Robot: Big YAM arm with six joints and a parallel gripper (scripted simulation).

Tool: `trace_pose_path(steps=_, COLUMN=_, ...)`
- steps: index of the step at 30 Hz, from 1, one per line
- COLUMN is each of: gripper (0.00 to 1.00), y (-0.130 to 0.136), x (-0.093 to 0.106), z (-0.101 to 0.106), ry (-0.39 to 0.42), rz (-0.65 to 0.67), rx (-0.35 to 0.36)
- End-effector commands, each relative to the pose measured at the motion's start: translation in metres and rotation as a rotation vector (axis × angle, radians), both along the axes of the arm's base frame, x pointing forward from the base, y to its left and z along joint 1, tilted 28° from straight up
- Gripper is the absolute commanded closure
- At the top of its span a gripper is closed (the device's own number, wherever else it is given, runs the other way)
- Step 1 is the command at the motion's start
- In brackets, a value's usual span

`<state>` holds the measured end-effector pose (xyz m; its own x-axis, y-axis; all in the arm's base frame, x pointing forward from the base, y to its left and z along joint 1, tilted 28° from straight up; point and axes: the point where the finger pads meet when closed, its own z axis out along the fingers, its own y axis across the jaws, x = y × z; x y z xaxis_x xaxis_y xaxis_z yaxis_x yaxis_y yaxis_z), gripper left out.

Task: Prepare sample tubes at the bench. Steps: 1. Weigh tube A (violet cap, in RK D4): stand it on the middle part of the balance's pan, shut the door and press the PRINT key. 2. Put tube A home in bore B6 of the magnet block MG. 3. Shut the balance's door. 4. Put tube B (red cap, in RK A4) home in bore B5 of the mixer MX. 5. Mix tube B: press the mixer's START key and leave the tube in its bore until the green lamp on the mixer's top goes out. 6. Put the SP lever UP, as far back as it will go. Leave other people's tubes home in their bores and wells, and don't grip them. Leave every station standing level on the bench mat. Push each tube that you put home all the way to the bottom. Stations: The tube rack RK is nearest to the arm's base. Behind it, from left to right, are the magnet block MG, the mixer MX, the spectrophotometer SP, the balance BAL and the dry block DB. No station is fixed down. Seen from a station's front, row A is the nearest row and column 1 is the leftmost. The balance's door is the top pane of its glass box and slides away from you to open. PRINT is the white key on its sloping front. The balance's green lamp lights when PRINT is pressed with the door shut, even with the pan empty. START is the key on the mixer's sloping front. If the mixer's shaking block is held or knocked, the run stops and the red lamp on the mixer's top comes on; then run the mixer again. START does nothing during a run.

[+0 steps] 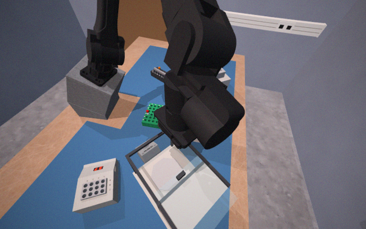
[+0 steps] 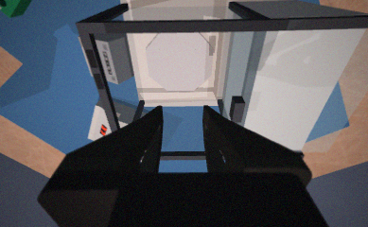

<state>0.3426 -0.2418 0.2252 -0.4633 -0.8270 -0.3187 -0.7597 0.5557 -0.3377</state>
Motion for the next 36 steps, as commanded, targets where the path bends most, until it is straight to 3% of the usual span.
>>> trace_pose_path(steps=1, gripper=0.7, y=-0.026, x=0.012, z=0.027, ry=-0.031, rz=0.02, rx=-0.037)
trace_pose_path(steps=9, gripper=0.7, y=-0.089, x=0.034, z=0.033, ry=-0.029, rz=0.005, rx=-0.031)
trace_pose_path(steps=11, gripper=0.7, y=-0.088, x=0.034, z=0.033, ry=-0.028, rz=0.004, rx=-0.032)
trace_pose_path(steps=13, gripper=0.7, y=-0.068, x=0.036, z=0.042, ry=-0.041, rz=0.034, rx=-0.045)
trace_pose_path(steps=14, gripper=0.7, y=-0.061, x=0.03, z=0.027, ry=-0.019, rz=0.034, rx=-0.021)
trace_pose_path(steps=16, gripper=0.7, y=-0.061, x=0.03, z=0.027, ry=-0.019, rz=0.034, rx=-0.021)
trace_pose_path(steps=17, gripper=0.7, y=-0.071, x=0.038, z=0.052, ry=-0.054, rz=0.031, rx=-0.061)
trace_pose_path(steps=24, gripper=0.7, y=-0.059, x=0.03, z=0.015, ry=0.0, rz=0.034, rx=-0.001)
trace_pose_path(steps=31, gripper=0.7, y=-0.061, x=0.032, z=0.033, ry=-0.041, rz=0.033, rx=-0.047)
trace_pose_path(steps=36, gripper=0.7, y=-0.06, x=0.029, z=0.024, ry=-0.029, rz=0.026, rx=-0.033)
